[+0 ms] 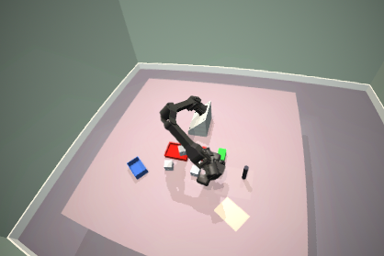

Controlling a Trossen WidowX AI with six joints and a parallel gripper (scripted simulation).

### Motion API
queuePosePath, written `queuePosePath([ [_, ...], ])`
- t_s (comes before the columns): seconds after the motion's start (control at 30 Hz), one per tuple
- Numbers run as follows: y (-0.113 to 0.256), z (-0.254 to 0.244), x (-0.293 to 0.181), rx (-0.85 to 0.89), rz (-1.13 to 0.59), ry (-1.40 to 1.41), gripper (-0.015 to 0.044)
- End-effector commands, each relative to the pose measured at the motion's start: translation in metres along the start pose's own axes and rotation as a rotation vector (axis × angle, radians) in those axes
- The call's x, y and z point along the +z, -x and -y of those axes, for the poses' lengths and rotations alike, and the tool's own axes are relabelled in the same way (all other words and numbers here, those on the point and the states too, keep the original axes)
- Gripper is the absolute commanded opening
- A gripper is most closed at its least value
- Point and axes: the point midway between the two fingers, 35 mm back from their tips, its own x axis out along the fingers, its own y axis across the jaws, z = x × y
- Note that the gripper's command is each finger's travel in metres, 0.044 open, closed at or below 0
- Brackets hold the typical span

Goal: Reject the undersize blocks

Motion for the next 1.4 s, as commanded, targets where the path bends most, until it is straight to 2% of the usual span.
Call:
queuePosePath([
  [0.0,-0.004,-0.002,-0.001,0.002,-0.006,0.008,0.0325],
  [0.1,-0.001,0.0,0.0,0.001,-0.001,0.0,0.0246],
  [0.43,-0.001,0.0,0.0,0.001,-0.001,0.0,0.018],
  [0.5,0.001,0.0,0.0,0.001,0.0,0.001,0.0127],
  [0.67,0.064,-0.004,-0.001,0.002,-0.001,0.007,0.0],
  [0.73,0.075,-0.01,-0.005,0.003,-0.003,0.008,0.0],
  [0.97,0.077,-0.015,-0.013,0.004,-0.001,0.005,0.0],
  [1.37,0.085,-0.005,-0.141,0.006,0.017,-0.064,0.0],
])
